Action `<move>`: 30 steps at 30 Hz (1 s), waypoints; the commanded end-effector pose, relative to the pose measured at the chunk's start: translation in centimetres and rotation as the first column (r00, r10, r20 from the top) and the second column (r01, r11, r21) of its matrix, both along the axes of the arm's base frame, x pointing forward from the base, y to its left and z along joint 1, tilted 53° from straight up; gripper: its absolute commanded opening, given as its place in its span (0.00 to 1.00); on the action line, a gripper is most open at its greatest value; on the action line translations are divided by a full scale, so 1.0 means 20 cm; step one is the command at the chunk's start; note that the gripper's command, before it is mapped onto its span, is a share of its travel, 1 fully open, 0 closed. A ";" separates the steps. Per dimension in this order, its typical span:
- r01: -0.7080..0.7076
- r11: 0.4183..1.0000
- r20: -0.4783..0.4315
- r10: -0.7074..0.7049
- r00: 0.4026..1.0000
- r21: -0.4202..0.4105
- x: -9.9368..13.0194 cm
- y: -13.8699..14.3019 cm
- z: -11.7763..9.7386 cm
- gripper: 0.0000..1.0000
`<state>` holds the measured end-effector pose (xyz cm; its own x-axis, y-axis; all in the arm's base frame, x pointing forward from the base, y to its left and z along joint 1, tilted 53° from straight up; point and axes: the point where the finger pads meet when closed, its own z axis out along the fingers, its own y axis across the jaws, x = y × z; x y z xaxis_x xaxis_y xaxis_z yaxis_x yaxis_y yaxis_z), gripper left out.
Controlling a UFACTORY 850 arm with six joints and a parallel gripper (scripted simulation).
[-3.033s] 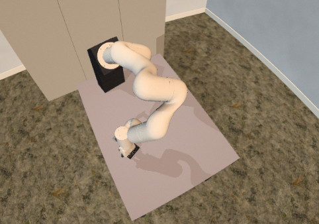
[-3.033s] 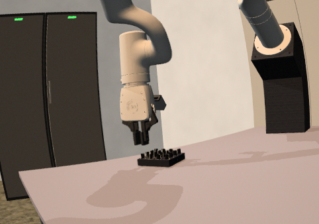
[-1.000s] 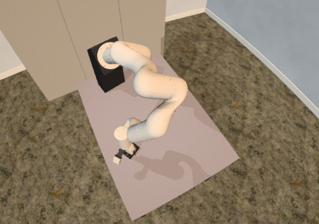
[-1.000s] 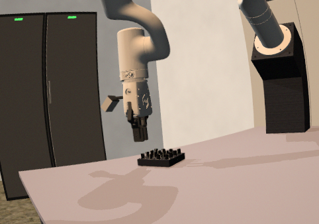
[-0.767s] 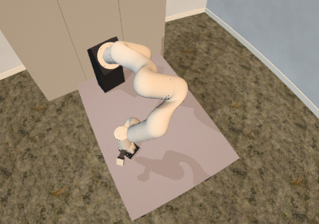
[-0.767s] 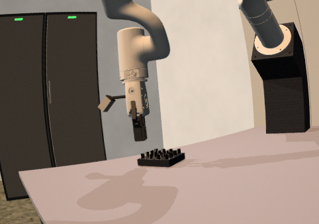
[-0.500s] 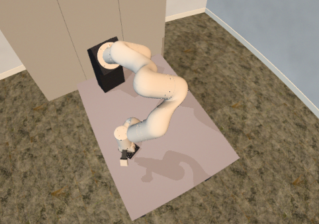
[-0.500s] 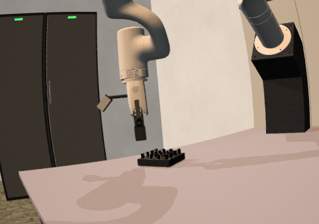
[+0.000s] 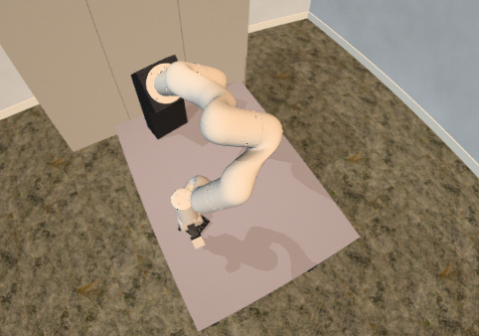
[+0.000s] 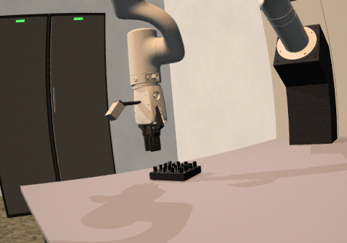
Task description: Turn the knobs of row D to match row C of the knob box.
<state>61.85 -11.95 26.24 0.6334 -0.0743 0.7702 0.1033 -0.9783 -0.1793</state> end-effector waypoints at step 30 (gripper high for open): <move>-0.231 0.910 0.051 0.263 0.963 -0.344 -0.01 0.00 0.01 0.19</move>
